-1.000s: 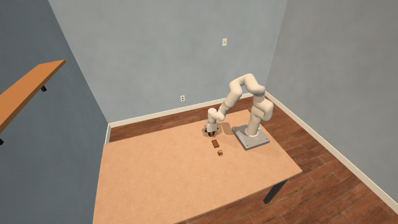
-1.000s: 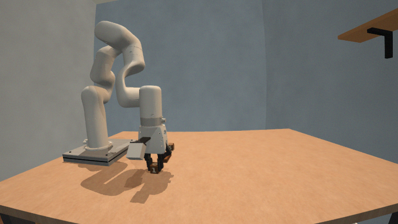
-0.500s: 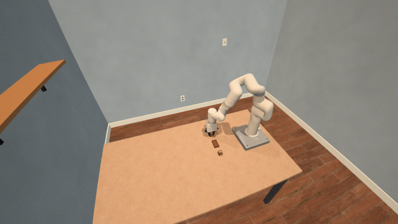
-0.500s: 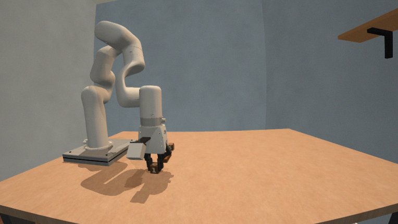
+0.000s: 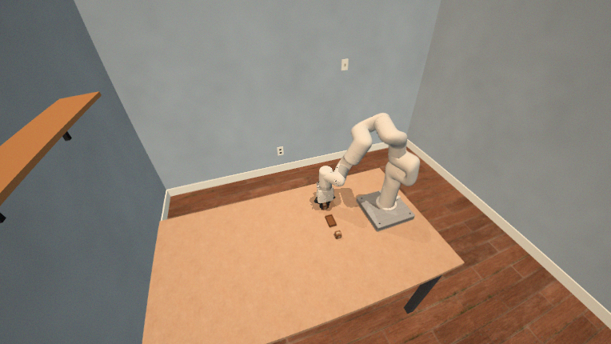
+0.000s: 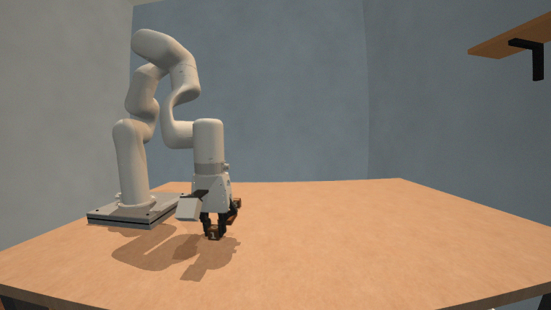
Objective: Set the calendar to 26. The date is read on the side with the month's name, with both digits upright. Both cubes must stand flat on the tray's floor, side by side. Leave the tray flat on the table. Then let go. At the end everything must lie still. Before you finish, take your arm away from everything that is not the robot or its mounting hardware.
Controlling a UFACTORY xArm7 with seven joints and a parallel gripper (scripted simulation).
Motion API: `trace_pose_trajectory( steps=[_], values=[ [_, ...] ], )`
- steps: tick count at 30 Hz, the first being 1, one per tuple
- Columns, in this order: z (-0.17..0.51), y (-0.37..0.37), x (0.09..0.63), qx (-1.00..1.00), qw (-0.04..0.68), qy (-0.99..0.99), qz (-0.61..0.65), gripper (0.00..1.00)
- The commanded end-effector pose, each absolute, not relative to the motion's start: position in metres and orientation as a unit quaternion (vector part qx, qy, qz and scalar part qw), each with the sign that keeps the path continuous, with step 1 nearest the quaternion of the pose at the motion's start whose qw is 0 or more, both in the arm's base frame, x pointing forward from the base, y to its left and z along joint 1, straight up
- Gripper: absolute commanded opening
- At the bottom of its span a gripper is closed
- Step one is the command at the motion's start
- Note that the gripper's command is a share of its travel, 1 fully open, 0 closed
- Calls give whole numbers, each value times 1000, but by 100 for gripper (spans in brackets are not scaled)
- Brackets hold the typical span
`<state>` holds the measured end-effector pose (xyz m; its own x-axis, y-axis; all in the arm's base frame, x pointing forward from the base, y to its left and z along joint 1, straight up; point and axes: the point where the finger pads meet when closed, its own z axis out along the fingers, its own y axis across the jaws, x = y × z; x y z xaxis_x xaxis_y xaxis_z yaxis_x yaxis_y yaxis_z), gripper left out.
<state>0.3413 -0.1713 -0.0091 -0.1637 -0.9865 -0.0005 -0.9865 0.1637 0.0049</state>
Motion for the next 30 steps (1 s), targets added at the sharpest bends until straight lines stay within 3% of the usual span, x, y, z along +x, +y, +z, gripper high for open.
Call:
trace_pose_trajectory(
  steps=[1, 8, 18, 30],
  values=[
    [-8, -172, 343, 647, 0, -763, -1, 29],
    [-8, -172, 343, 647, 0, -763, -1, 33],
    [-8, -172, 343, 647, 0, -763, -1, 49],
    [-8, -172, 343, 647, 0, -763, -1, 49]
  ],
)
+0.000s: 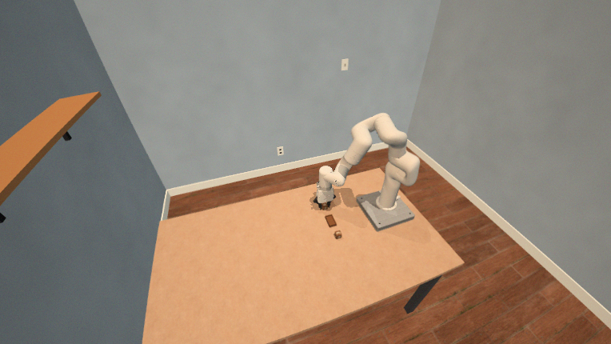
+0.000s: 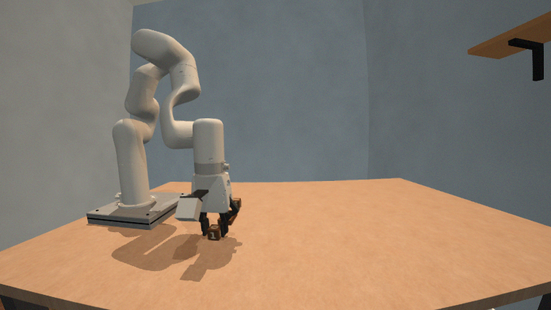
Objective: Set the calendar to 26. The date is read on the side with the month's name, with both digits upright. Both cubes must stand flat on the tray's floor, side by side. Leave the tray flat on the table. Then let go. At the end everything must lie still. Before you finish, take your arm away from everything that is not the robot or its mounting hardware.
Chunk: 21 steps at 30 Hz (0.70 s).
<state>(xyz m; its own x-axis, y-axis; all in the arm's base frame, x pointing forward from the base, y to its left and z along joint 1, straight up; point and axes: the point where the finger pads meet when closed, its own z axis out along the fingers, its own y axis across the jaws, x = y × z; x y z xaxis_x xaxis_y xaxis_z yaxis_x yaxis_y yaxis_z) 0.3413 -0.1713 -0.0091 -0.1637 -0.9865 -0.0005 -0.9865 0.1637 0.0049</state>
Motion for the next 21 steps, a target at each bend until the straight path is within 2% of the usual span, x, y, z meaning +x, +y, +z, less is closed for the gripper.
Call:
trace_pose_trajectory(
  steps=[1, 21],
  values=[
    [-7, -172, 343, 647, 0, -763, -1, 49],
    [64, -172, 343, 647, 0, -763, -1, 49]
  ],
)
